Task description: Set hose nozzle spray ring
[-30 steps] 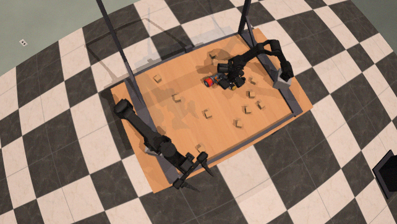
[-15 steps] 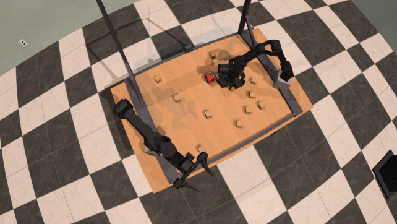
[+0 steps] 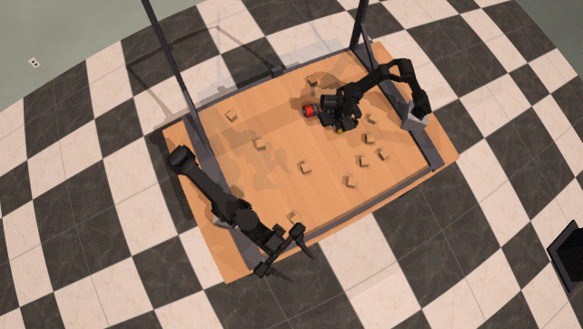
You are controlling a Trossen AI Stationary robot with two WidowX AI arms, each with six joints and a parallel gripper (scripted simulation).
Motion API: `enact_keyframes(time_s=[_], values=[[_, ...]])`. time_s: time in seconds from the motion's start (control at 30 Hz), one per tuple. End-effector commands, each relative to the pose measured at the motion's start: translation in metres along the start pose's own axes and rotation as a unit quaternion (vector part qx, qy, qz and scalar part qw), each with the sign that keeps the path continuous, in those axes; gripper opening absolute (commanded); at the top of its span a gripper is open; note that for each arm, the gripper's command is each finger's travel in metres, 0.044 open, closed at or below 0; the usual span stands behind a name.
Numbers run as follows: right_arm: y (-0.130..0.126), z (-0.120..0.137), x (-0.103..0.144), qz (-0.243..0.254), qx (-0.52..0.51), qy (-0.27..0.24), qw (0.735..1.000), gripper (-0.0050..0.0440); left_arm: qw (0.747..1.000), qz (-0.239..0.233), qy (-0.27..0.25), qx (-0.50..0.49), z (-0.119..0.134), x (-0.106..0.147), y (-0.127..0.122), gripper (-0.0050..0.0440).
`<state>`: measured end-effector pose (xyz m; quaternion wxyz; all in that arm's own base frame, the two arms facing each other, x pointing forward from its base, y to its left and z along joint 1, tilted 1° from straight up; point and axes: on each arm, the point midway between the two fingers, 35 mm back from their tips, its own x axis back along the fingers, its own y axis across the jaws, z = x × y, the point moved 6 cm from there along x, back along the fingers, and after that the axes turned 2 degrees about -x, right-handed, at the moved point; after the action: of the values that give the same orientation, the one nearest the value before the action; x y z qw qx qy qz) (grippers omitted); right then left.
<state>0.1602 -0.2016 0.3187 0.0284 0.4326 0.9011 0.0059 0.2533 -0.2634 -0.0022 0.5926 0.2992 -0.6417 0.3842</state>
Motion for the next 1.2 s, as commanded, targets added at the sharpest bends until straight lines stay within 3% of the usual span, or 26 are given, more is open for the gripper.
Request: enact_keyframes(time_s=[0.0,0.33,0.8,0.9,1.17], values=[[0.0006,-0.0062,0.0006,-0.002,0.000,-0.009,1.000,0.0406,0.999,0.020,0.013,-0.040,0.0009,0.0113,-0.0073,0.0170],[0.0006,-0.0062,0.0006,-0.002,0.000,-0.009,1.000,0.0406,0.996,0.021,0.018,-0.080,-0.0002,0.0112,-0.0075,0.0170],[0.0006,-0.0062,0.0006,-0.002,0.000,-0.009,1.000,0.0406,0.975,0.022,0.032,-0.217,-0.0032,0.0101,-0.0082,0.0170],[0.0006,-0.0062,0.0006,-0.002,0.000,-0.009,1.000,0.0406,0.979,0.022,0.030,-0.201,-0.0029,0.0102,-0.0081,0.0170],[0.0006,-0.0062,0.0006,-0.002,0.000,-0.009,1.000,0.0406,0.961,0.022,0.038,-0.275,-0.0041,0.0096,-0.0088,0.0170]])
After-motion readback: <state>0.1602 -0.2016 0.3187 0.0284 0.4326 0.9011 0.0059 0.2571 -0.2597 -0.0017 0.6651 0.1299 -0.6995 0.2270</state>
